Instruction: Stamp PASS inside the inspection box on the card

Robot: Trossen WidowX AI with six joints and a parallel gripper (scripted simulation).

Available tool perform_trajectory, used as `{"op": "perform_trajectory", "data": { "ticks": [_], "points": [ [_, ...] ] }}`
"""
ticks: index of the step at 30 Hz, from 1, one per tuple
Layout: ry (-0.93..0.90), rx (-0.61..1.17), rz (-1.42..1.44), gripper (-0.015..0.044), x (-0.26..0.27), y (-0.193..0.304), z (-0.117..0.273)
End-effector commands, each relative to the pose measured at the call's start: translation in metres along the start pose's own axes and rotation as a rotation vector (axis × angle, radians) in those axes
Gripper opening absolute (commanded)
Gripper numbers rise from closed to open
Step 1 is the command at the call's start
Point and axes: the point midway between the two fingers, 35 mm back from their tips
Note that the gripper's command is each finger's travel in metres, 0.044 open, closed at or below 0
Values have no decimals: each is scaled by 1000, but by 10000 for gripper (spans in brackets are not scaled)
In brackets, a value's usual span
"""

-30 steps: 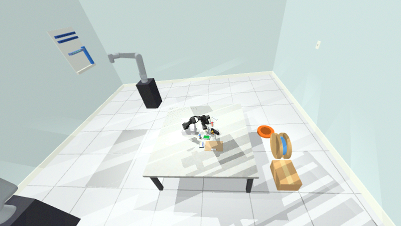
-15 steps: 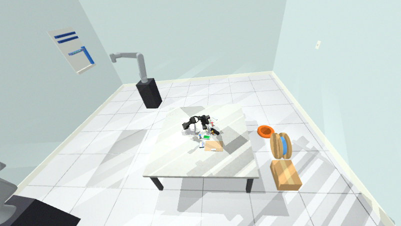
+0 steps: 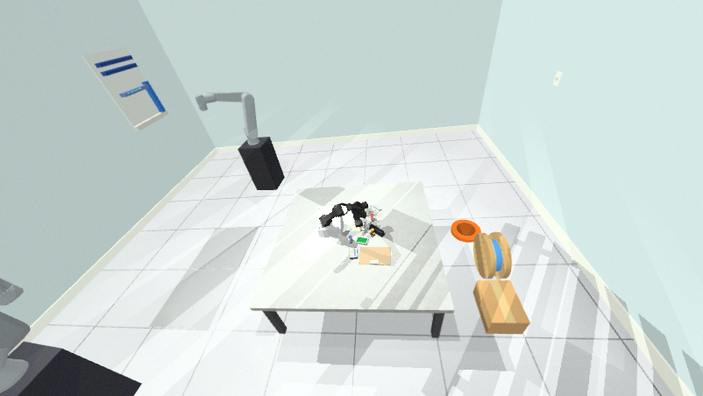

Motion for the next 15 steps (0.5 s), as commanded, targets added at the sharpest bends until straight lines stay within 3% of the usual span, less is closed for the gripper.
{"op": "perform_trajectory", "data": {
  "ticks": [1,15],
  "points": [
    [3,4,0,0,-1,1,2],
    [3,4,0,0,0,1,8]
  ]
}}
Point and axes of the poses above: the point midway between the two fingers, 35 mm back from their tips, its own z axis back along the fingers, its own x axis across the jaws, y = z × x, and after that the axes turned 6 degrees about z, right-handed
